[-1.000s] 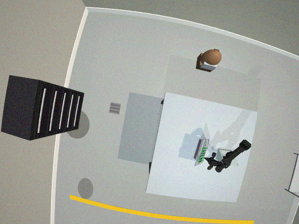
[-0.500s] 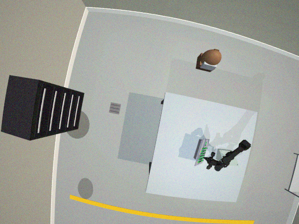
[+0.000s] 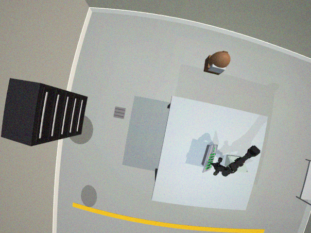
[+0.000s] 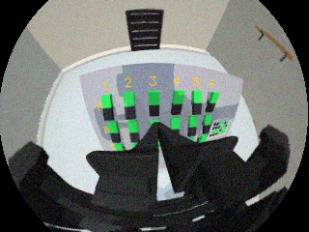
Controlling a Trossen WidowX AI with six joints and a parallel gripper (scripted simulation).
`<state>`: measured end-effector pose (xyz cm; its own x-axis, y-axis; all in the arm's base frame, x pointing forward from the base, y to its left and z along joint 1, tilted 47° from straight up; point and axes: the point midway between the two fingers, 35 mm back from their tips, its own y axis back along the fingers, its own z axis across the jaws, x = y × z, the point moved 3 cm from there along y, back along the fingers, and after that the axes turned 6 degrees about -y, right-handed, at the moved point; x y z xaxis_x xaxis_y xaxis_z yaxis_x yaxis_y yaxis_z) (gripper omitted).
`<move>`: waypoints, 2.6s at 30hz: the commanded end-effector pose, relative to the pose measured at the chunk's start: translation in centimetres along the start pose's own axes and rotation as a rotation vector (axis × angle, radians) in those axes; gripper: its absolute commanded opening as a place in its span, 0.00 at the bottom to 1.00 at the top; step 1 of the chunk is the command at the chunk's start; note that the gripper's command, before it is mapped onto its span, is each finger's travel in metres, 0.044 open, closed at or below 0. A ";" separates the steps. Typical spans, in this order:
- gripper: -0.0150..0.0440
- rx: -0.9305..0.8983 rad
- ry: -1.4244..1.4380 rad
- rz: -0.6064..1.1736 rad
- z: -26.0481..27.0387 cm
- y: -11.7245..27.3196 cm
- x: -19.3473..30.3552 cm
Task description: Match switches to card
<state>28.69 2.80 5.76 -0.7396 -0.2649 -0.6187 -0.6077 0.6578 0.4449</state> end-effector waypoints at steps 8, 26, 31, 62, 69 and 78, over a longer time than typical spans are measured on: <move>0.25 -0.003 0.017 0.009 0.1 -0.2 0.5; 0.25 -0.003 0.017 0.009 0.1 -0.2 0.5; 0.25 -0.003 0.017 0.009 0.1 -0.3 0.5; 0.25 -0.003 0.017 0.009 0.1 -0.7 0.5; 0.25 -0.003 0.017 0.009 0.1 -0.8 0.5; 0.25 -0.010 0.017 -0.012 0.2 5.6 0.8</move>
<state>26.89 4.06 5.39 -0.7631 -0.2748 -0.5850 -0.5940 0.6548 0.4673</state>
